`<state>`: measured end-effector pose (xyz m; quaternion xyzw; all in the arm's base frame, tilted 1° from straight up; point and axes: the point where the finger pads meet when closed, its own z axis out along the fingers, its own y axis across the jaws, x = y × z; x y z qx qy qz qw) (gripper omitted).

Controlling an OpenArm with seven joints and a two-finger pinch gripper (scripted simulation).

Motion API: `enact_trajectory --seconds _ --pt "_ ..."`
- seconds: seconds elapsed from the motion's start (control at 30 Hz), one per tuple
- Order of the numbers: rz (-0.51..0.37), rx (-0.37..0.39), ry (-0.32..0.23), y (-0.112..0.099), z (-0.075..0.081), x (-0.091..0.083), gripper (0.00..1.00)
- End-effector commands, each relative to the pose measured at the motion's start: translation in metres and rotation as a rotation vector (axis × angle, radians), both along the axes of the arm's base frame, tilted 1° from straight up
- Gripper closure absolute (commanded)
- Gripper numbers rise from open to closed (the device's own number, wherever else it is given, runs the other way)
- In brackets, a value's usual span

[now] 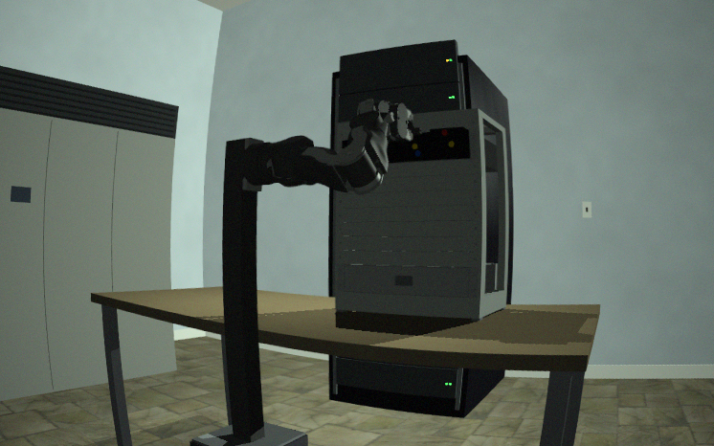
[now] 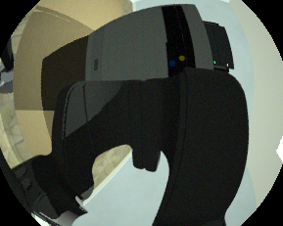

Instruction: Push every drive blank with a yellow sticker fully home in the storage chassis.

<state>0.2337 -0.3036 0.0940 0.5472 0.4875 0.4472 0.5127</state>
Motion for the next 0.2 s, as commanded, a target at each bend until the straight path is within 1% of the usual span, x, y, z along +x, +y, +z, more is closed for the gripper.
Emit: enact_trajectory --seconds 0.0,0.17 --pt "0.021 -0.006 -0.06 -0.0002 0.0006 -0.0014 1.0" --pt "0.021 -0.006 -0.06 -0.0002 0.0006 -0.0014 1.0"
